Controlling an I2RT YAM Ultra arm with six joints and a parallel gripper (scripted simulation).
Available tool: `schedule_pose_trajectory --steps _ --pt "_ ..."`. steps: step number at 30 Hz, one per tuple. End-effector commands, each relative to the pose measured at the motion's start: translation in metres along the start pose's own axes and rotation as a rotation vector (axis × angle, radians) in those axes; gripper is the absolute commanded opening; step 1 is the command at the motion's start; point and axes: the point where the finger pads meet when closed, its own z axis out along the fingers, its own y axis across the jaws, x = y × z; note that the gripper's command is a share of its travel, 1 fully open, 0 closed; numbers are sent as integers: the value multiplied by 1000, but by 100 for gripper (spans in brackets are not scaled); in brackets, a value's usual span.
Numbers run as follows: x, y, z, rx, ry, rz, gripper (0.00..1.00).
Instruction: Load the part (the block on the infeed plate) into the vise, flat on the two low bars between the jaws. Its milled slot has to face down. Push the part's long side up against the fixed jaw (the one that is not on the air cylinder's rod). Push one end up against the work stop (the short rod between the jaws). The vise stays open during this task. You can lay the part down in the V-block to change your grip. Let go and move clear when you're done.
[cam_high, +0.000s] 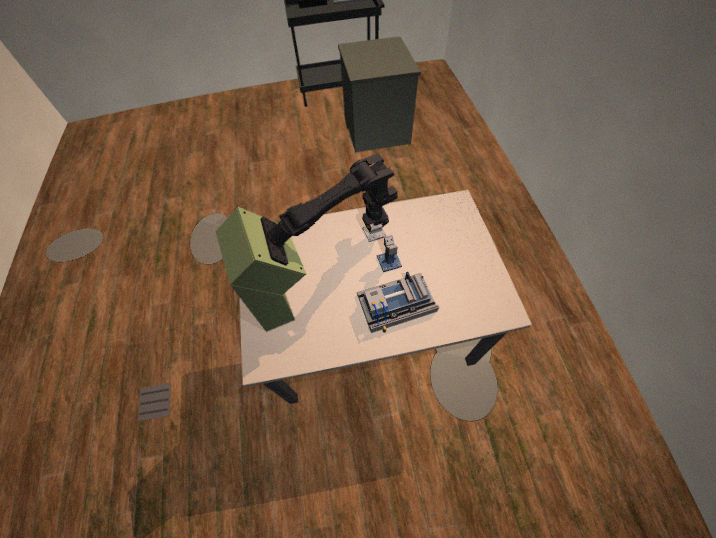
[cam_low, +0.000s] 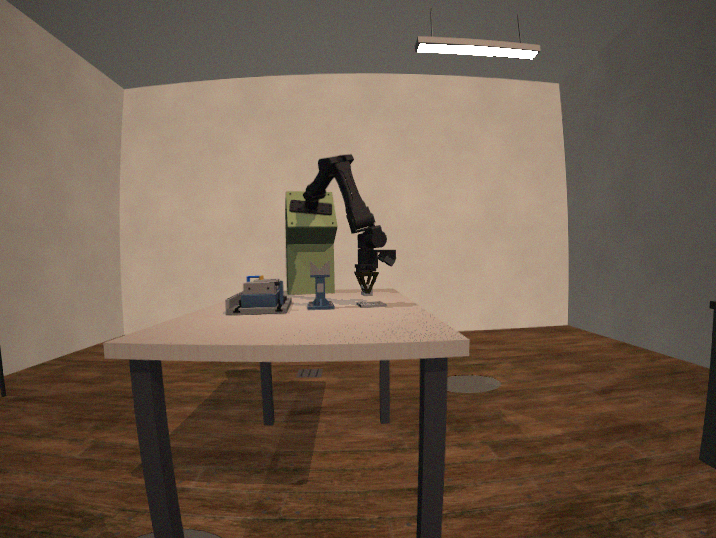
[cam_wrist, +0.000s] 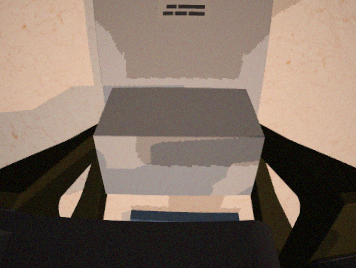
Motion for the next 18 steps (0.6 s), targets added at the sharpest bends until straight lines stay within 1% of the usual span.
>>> schedule_pose_trajectory --steps 1,9,11,18 --pt "-7 1 -22 -5 -13 -3 0" --pt "-6 2 -51 -4 -12 -3 0" --pt "-6 2 -51 -4 -12 -3 0" --pt "-5 2 -79 -4 -11 -3 0"
